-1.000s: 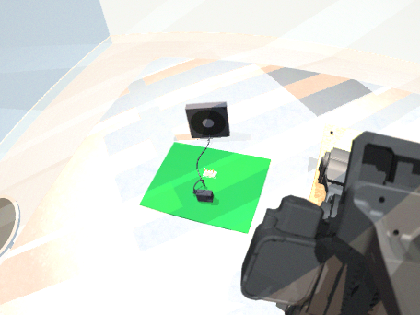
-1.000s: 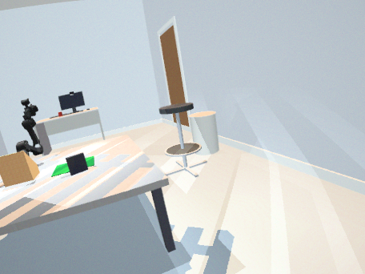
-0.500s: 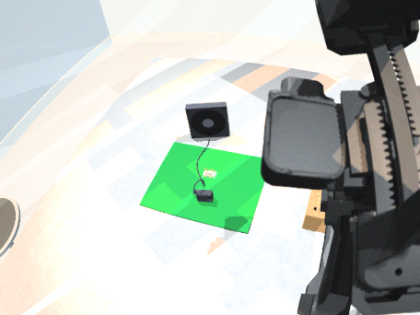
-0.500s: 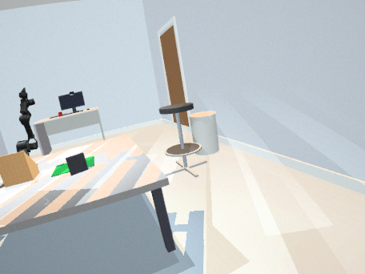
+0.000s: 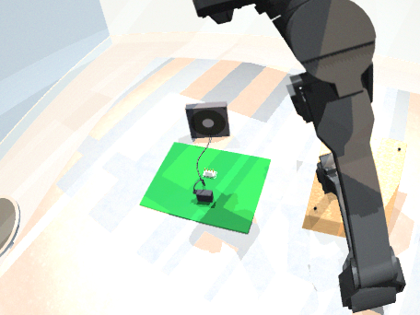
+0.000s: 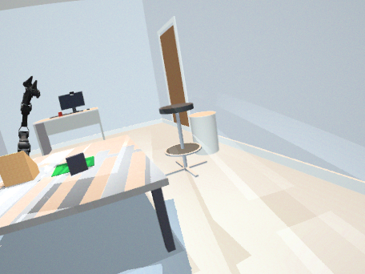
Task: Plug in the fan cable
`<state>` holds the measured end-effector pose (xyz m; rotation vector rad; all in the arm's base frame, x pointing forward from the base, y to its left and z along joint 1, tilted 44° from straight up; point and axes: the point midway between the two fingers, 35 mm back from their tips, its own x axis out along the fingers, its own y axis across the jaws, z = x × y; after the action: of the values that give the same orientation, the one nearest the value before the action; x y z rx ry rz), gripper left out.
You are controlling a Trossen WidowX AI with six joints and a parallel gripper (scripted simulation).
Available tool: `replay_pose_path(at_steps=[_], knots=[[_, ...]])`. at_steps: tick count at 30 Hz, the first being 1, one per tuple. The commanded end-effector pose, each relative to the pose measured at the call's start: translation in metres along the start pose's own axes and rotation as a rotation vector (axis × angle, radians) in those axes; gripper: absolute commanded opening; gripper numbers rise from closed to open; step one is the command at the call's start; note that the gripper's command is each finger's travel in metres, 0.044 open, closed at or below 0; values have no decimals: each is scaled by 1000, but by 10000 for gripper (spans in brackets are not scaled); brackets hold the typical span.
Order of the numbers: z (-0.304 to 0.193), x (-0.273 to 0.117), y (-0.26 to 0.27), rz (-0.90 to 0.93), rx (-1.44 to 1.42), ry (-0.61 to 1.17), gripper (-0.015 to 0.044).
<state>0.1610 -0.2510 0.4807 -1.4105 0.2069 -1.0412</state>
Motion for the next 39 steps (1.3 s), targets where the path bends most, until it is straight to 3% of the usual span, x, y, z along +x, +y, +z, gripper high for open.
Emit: replay_pose_path(at_steps=[1, 10, 17, 23, 31, 39], knots=[[9, 16, 42, 159, 97, -32, 440], [58, 28, 166, 624, 266, -124, 440], [97, 2, 254, 1016, 410, -129, 440], [139, -50, 322, 1411, 507, -88, 440], [185, -136, 371, 1885, 539, 42, 440], [217, -244, 392, 2444, 444, 414, 440]])
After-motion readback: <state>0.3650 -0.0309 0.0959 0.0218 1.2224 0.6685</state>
